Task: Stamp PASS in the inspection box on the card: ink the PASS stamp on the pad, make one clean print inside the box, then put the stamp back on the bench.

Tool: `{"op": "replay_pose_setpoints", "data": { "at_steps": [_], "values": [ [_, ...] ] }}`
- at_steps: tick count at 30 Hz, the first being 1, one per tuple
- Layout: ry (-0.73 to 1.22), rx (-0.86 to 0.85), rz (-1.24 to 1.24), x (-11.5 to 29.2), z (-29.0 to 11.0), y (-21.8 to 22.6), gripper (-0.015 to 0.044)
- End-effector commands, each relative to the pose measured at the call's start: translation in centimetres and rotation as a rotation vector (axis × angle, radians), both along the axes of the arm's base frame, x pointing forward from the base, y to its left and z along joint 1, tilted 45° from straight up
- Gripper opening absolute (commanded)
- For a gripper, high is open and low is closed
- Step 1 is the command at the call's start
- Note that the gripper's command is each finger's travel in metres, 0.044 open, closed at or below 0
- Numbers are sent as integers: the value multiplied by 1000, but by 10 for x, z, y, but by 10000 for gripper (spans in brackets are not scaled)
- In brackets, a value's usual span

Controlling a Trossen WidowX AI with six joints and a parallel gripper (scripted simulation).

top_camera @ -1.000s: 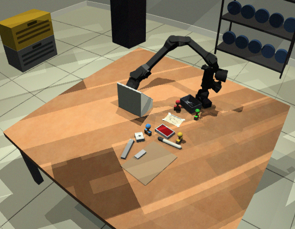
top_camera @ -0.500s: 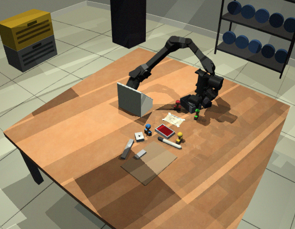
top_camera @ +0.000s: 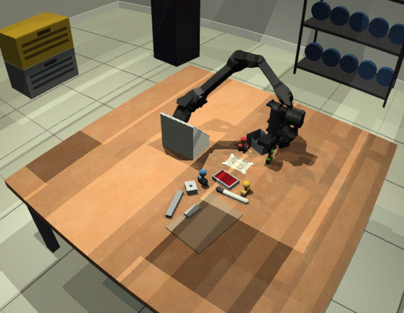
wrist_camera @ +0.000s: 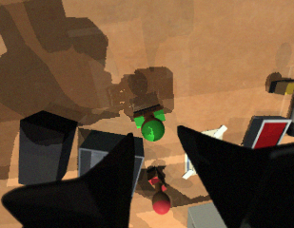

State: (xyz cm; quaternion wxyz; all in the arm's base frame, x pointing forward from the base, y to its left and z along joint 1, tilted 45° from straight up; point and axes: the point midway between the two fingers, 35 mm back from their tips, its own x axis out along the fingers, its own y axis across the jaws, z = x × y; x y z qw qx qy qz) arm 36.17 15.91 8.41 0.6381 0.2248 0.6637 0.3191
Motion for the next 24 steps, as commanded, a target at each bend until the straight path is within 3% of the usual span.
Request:
{"op": "replay_pose_setpoints", "data": {
  "at_steps": [1, 24],
  "values": [
    [9, 0, -1, -2, -6, 5, 211],
    [10, 4, -1, -8, -31, 32, 211]
  ]
}}
